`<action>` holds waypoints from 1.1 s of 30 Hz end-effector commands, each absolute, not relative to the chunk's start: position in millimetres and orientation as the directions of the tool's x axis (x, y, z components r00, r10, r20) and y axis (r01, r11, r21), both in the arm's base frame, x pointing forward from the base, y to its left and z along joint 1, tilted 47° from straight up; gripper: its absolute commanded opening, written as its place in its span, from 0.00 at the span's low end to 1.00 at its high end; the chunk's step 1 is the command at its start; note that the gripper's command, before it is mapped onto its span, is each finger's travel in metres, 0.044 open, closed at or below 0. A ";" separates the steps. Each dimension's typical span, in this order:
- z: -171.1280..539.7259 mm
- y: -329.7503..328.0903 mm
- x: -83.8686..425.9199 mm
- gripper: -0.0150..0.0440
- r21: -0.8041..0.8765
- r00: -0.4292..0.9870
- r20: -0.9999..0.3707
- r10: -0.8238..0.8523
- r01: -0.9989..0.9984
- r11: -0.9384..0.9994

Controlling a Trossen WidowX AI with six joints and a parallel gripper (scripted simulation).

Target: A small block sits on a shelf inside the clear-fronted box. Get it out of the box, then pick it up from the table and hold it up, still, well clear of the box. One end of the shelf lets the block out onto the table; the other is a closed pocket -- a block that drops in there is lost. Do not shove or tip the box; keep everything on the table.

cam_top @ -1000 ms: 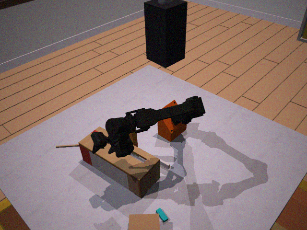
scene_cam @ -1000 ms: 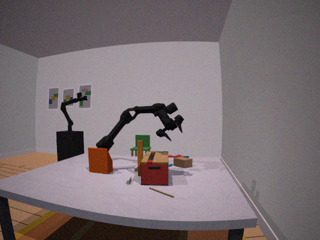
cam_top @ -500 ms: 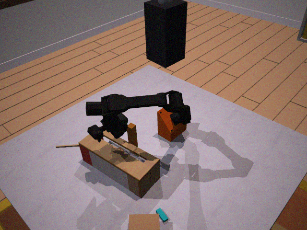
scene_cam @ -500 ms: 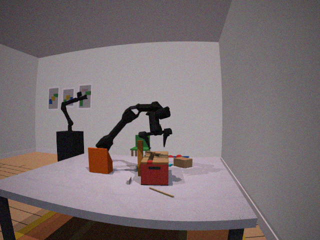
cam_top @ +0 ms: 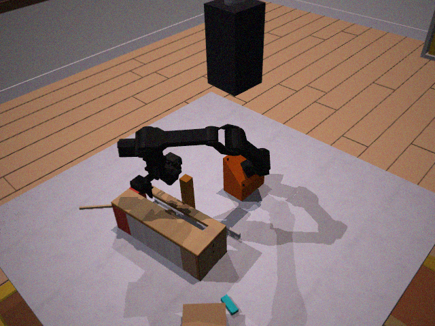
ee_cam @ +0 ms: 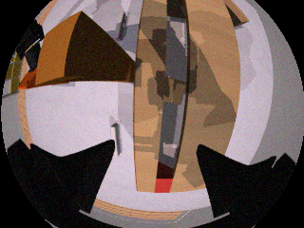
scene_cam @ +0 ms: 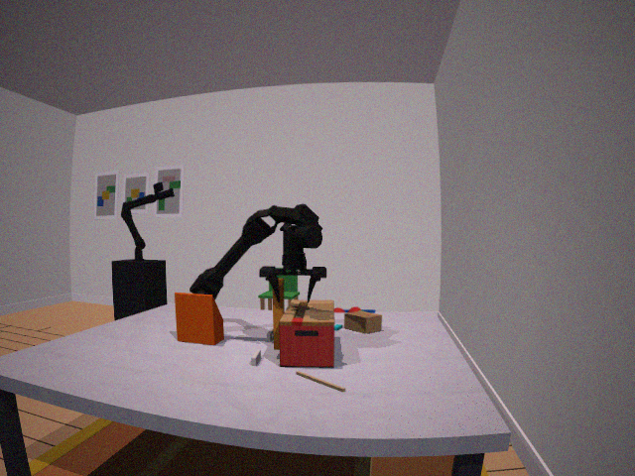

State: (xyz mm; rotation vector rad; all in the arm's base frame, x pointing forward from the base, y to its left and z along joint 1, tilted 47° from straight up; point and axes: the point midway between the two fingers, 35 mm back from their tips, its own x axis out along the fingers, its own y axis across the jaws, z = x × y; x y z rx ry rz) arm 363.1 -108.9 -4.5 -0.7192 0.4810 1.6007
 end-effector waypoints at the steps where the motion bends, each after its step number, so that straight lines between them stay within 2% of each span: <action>1: -3.9 -107.0 363.4 0.93 -0.098 -0.054 -0.683 0.729 -0.981 -0.165; 33: 34.7 -72.0 360.3 0.93 -0.097 -0.054 -0.683 0.729 -0.982 -0.164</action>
